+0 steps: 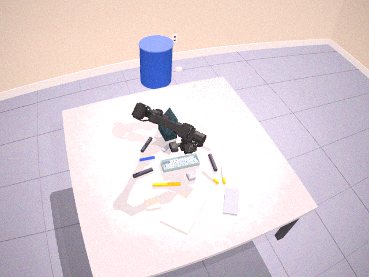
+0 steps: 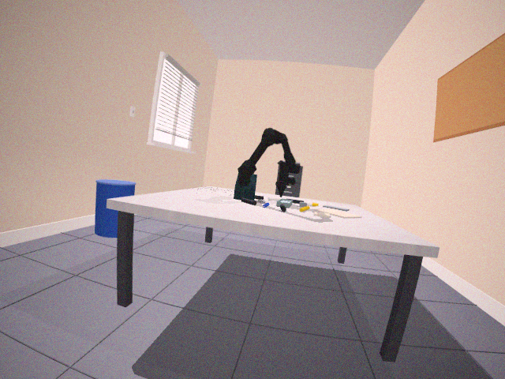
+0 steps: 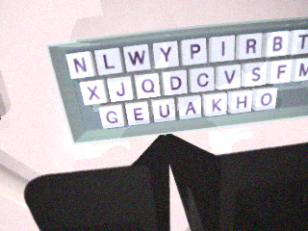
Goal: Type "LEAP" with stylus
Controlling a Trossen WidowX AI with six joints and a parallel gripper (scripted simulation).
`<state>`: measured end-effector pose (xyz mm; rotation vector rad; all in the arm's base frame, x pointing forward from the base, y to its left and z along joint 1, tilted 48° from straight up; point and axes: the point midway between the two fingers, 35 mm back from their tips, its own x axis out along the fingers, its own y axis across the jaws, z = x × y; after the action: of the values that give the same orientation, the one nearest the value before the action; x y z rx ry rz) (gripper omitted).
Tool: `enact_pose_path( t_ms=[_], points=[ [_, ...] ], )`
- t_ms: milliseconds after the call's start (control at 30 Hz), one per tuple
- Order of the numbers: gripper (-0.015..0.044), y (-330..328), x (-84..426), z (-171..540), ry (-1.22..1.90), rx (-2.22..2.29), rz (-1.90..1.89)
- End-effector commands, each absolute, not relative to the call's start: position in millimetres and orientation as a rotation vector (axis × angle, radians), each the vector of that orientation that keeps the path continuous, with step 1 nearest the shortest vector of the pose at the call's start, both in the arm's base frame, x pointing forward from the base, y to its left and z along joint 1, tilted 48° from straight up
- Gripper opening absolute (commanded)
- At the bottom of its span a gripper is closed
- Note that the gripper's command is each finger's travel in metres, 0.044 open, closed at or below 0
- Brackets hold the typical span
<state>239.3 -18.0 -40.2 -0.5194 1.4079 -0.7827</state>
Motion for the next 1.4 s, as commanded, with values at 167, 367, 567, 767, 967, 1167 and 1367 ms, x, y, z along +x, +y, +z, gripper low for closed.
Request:
enact_pose_path(
  t_ms=[167,367,567,767,967,1167,1367],
  points=[
    [0.0000,0.8,242.9,-27.9,1.406,-0.505,-0.780],
    [0.0000,29.1,241.9,-1.4,1.407,-0.505,-0.781],
    [0.0000,26.1,244.8,-6.0,1.393,-0.508,-0.770],
    [0.0052,26.5,245.0,-5.8,1.393,-0.505,-0.772],
    [0.0000,26.5,245.0,-5.8,1.393,-0.505,-0.772],
    [0.0026,26.5,245.0,-5.8,1.393,-0.505,-0.772],
    [0.0150,-9.9,241.0,19.4,1.225,-0.349,-1.007]
  ],
)
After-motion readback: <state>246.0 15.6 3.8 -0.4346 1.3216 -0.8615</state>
